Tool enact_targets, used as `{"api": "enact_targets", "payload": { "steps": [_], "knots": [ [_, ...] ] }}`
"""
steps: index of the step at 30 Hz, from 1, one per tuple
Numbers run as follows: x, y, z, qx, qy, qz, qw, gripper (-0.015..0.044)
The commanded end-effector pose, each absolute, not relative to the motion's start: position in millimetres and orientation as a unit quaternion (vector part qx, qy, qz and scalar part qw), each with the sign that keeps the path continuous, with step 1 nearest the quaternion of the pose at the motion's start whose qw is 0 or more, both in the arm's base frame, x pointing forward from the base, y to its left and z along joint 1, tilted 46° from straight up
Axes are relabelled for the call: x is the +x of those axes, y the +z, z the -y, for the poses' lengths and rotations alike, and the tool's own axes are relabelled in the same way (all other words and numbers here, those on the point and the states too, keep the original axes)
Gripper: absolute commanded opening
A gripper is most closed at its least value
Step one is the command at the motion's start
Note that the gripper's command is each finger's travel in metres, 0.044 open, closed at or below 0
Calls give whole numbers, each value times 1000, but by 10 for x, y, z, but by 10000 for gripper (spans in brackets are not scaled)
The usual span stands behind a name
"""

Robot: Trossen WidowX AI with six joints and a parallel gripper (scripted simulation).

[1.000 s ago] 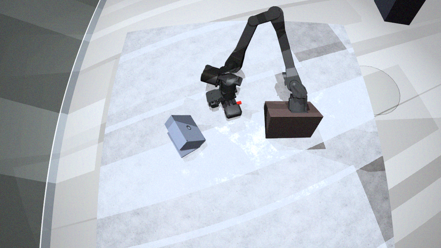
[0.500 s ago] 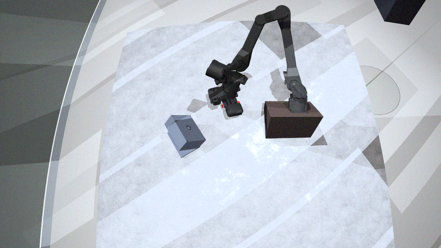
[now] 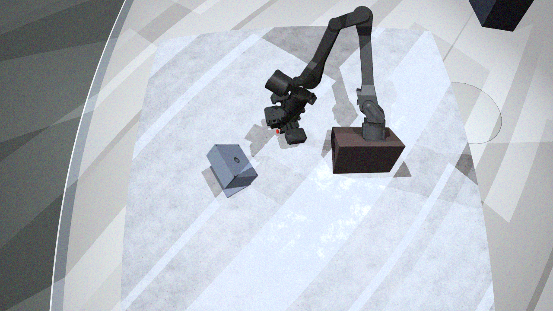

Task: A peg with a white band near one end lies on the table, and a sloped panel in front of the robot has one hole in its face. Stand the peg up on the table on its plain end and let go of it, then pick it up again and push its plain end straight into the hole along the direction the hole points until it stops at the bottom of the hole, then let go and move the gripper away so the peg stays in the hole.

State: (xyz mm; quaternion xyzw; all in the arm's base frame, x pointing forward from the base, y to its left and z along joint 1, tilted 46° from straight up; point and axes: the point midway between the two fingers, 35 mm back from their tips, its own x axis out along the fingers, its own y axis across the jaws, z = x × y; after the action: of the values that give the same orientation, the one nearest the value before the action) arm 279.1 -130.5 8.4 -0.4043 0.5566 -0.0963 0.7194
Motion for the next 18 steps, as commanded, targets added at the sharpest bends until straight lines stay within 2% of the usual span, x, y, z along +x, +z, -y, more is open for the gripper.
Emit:
{"api": "enact_targets", "payload": {
  "steps": [1, 18],
  "knots": [
    [2772, 103, 1292, -406, -89, -543, 729, 50],
    [2749, 178, 1224, -412, -58, -488, 767, 50]
  ]
}}
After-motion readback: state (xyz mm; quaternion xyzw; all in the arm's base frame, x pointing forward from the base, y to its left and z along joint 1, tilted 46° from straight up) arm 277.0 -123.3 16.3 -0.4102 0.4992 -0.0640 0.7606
